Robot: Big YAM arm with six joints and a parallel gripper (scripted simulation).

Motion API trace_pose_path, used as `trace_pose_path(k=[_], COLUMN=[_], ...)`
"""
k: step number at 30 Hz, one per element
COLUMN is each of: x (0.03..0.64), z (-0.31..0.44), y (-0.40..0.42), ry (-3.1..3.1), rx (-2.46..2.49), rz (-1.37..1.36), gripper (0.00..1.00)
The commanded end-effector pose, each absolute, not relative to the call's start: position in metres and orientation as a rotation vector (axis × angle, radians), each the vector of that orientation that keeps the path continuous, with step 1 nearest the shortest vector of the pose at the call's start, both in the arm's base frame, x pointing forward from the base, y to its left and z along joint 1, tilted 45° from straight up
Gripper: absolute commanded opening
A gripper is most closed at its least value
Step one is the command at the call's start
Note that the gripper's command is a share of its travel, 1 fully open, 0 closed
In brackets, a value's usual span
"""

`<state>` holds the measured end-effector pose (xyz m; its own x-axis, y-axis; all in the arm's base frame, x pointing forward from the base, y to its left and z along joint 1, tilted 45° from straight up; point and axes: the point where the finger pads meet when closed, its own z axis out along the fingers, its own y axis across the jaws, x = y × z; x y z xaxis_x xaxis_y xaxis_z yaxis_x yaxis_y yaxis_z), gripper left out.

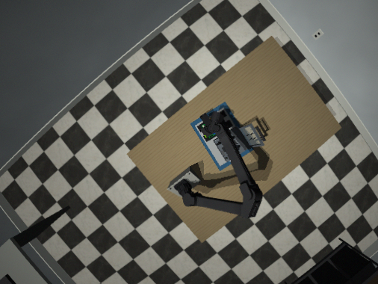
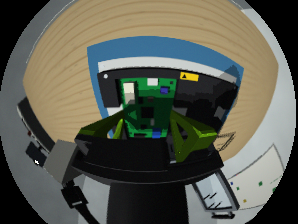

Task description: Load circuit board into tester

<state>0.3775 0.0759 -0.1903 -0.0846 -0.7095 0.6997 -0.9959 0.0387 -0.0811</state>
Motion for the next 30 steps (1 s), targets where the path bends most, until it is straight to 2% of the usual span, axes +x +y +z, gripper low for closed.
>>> trace_pose_path(k=[1, 30], x=[0.3922, 0.3922], z=[-0.1813, -0.1788], y=[0.0784, 0.0817], ry=[-1.885, -1.883], rx=[1.724, 1.726], rz=[0.809, 0.81], gripper=[0.72, 0.72])
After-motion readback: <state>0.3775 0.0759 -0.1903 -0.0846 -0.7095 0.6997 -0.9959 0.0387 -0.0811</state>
